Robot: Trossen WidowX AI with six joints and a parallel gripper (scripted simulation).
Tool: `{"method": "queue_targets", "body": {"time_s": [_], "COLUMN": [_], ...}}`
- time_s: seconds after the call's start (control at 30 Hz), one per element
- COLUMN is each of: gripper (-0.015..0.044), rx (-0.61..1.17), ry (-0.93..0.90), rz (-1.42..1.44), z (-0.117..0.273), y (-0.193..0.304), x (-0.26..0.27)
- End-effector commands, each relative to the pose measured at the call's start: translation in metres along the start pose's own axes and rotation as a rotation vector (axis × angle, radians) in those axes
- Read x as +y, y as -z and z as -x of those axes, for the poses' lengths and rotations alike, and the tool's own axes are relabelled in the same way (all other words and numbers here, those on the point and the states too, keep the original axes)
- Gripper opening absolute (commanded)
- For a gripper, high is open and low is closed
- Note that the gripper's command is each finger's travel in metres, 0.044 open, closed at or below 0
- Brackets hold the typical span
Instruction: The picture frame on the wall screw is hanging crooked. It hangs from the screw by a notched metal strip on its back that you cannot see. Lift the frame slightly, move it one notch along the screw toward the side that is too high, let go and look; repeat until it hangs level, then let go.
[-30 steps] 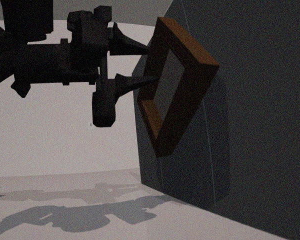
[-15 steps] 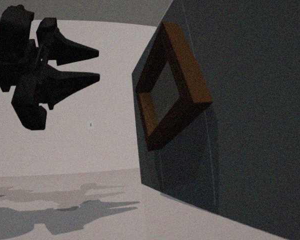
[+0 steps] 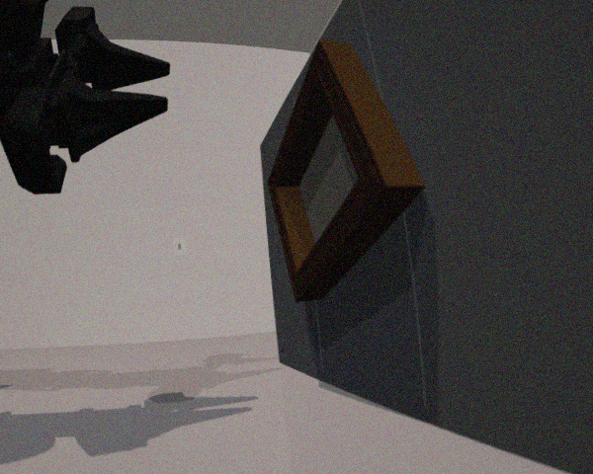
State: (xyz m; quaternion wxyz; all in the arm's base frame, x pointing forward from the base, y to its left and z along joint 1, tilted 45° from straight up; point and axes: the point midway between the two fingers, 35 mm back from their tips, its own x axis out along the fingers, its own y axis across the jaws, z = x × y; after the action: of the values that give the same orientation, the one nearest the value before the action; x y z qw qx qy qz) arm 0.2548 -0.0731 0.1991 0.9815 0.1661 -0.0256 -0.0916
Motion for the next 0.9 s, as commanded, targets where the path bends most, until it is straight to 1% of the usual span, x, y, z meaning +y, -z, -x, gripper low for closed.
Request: {"method": "queue_targets", "body": {"time_s": [0.0, 0.1, 0.13, 0.23, 0.87], "gripper": [0.0260, 0.0260, 0.0260, 0.0260, 0.0260], "rx": [-0.007, -0.007, -0.007, -0.007, -0.007], "ry": [-0.001, -0.001, -0.006, -0.001, -0.001], "rz": [0.016, 0.016, 0.010, 0.016, 0.016], "z": [0.0152, 0.0159, 0.0108, 0.0159, 0.0159], "y": [-0.0058, -0.0059, -0.0044, -0.0059, -0.0059], "x": [0.0140, 0.0145, 0.0114, 0.0145, 0.0145]}}
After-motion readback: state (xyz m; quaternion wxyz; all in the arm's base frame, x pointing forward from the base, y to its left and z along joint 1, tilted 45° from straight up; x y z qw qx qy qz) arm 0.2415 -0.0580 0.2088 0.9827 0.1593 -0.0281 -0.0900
